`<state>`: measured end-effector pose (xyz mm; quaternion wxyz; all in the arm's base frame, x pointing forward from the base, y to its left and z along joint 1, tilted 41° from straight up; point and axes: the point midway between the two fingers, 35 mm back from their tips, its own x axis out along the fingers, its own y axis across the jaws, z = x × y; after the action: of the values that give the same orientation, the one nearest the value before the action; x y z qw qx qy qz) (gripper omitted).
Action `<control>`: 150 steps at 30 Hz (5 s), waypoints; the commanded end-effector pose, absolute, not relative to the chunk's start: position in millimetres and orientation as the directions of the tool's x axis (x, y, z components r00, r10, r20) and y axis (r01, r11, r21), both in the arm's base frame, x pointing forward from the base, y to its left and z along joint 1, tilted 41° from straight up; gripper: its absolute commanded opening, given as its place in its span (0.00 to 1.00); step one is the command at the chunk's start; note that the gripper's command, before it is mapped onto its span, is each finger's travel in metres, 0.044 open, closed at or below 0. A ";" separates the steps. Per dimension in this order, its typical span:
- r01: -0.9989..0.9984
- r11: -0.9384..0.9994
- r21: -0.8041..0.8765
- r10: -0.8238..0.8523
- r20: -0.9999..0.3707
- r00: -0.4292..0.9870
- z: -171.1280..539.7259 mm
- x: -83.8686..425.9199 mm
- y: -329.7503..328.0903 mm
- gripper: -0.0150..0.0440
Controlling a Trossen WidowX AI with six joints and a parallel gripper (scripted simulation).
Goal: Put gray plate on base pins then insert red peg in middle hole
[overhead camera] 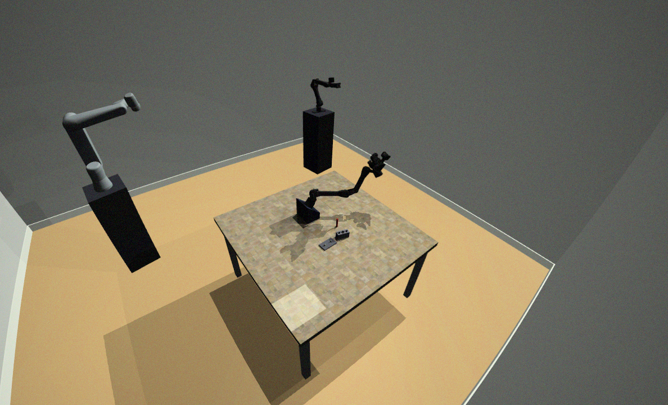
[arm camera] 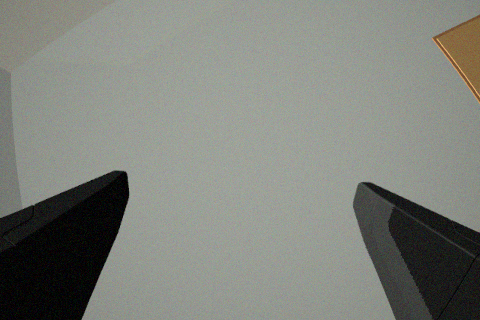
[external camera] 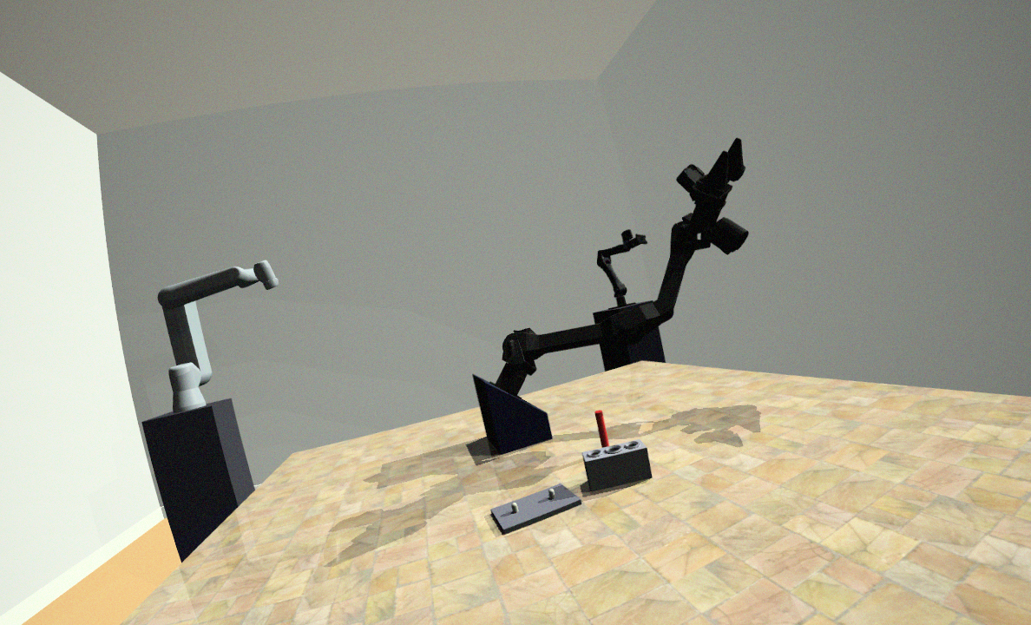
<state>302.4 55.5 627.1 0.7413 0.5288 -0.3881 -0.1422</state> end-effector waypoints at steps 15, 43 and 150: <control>-0.732 -0.233 0.640 -0.581 0.512 0.633 682.8 152.5 -6.5 1.00; -0.265 -0.638 -0.723 -0.488 0.114 0.865 550.4 162.5 -258.0 1.00; -0.898 0.403 0.175 0.638 -0.757 0.139 -1.9 362.1 40.7 1.00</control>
<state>363.1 36.1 3.1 0.7379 -0.1669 0.3974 0.5193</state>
